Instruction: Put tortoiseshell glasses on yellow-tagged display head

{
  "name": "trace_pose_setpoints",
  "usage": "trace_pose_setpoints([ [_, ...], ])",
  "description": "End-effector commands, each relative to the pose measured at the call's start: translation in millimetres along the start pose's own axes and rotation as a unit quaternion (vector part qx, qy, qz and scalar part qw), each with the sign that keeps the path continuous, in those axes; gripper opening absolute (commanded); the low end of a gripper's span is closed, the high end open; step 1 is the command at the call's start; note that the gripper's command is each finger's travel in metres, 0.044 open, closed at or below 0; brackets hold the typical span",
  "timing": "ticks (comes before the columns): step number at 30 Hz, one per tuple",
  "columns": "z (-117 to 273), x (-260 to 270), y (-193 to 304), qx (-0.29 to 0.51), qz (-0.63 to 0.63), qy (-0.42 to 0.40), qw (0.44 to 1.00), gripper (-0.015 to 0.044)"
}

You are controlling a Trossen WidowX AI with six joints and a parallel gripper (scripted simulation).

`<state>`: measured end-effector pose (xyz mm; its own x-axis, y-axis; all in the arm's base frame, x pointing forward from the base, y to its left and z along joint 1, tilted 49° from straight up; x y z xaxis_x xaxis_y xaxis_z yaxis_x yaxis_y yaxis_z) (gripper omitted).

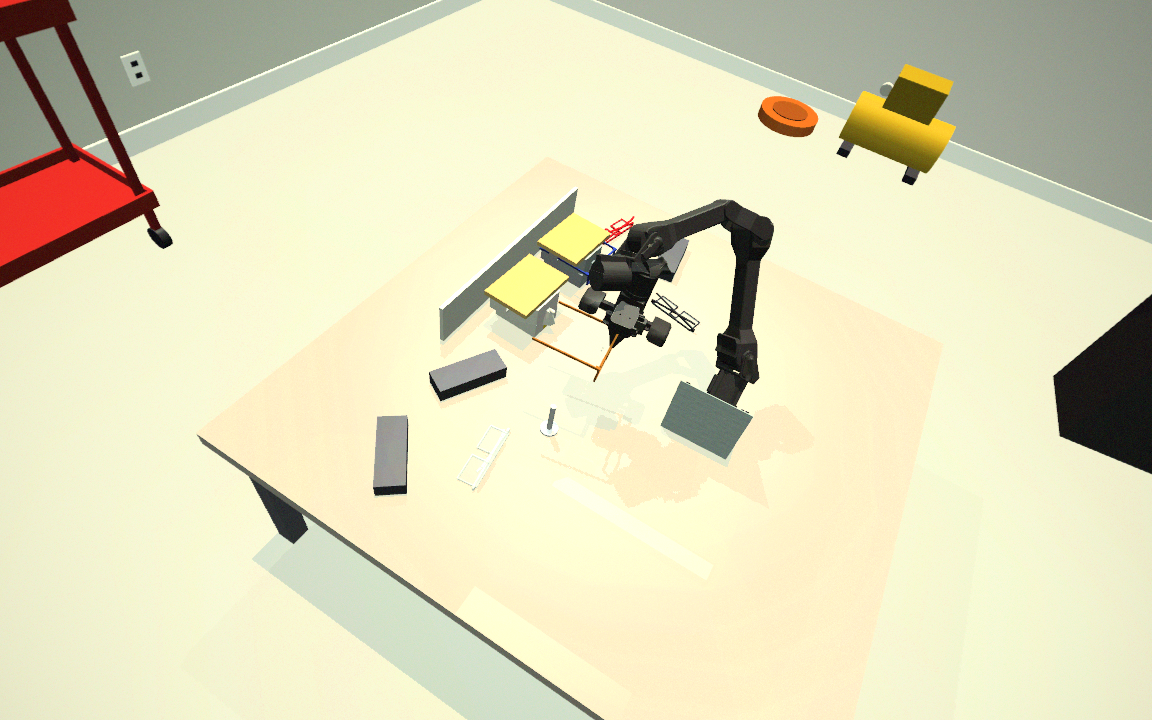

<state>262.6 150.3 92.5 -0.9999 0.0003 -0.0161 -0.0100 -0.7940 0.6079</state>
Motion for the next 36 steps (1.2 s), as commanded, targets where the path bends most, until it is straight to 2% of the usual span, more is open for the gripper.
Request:
trace_pose_setpoints([
  [1,11,2,20,-0.021,0.015,0.009,1.0,0.0],
  [36,64,45,152,-0.112,0.104,0.145,0.978,0.0],
])
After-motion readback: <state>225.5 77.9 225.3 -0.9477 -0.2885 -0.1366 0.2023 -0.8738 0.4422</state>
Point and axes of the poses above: the point midway between the two fingers, 35 mm back from their tips, its own z axis back along the fingers, its own x axis across the jaws, y = z × x, the point moved 8 cm from there along z, back along the fingers, and after that the axes turned 2 degrees about -z, right-handed, at the moved point
